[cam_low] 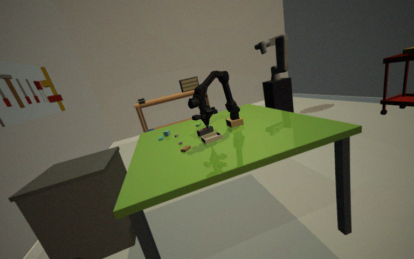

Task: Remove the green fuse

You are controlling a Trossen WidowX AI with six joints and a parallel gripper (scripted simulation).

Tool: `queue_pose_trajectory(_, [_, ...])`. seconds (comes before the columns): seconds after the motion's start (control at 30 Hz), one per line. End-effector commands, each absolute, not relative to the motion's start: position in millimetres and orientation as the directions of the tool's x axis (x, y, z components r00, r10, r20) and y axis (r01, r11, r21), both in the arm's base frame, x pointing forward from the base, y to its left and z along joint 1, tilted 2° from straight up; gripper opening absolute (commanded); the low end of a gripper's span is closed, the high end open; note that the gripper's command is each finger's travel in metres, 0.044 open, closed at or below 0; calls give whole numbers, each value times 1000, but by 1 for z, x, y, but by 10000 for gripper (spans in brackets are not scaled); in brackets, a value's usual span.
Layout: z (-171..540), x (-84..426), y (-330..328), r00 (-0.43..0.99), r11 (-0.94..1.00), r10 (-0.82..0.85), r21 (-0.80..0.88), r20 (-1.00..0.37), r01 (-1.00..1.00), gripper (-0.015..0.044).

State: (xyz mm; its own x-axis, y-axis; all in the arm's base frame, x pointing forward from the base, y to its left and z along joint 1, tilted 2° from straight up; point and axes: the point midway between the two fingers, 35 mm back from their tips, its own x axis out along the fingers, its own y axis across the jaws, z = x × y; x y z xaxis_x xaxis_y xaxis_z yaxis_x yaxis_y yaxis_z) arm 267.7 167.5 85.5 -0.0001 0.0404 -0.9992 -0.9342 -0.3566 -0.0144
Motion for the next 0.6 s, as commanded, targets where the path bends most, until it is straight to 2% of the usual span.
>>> queue_pose_trajectory(0.0, [84, 263, 188, -9, -354, 43, -7, -999, -935, 0])
queue_pose_trajectory(0.57, [66, 261, 198, -9, -354, 44, -7, -999, -935, 0])
